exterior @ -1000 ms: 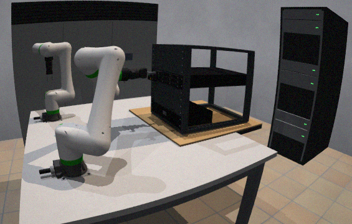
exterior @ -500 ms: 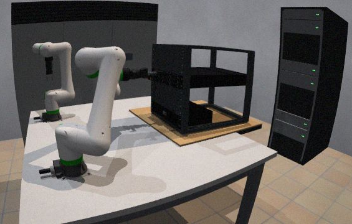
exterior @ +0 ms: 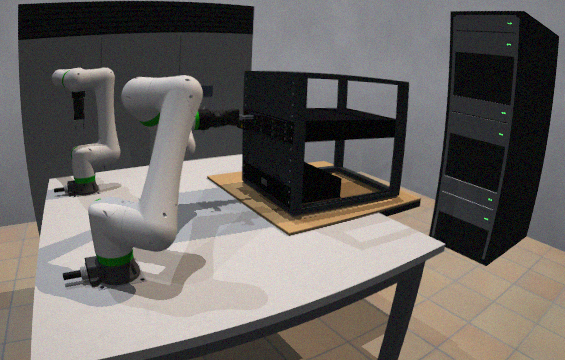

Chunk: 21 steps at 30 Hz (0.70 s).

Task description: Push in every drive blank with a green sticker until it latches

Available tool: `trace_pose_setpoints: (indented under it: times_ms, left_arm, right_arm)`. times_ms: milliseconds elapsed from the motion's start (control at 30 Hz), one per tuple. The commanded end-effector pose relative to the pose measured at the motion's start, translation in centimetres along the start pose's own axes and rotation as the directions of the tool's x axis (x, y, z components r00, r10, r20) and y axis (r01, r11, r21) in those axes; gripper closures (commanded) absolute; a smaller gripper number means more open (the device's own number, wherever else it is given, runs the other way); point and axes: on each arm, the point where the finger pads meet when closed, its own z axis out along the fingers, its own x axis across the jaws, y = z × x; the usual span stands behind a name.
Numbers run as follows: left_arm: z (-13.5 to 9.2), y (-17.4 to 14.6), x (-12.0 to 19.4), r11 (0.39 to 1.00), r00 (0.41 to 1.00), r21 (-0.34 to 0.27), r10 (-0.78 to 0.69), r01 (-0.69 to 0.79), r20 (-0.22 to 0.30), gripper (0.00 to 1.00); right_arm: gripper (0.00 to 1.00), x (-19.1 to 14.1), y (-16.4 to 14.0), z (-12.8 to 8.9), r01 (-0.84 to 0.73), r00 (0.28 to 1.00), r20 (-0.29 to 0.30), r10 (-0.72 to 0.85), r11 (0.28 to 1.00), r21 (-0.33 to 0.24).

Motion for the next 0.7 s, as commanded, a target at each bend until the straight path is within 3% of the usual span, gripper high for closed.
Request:
trace_pose_setpoints:
  times_ms: [0,667]
  left_arm:
    - [-0.09,0.03,-0.02,1.000,1.000,-0.002,0.000,0.000,0.000,0.00]
    - [-0.09,0.03,-0.02,1.000,1.000,-0.002,0.000,0.000,0.000,0.00]
  right_arm:
    - [1.00,-0.18,-0.02,-0.01,-0.002,1.000,0.002,0.002,1.000,0.000]
    - [1.00,-0.19,-0.02,0.99,-0.002,1.000,0.002,0.002,1.000,0.000]
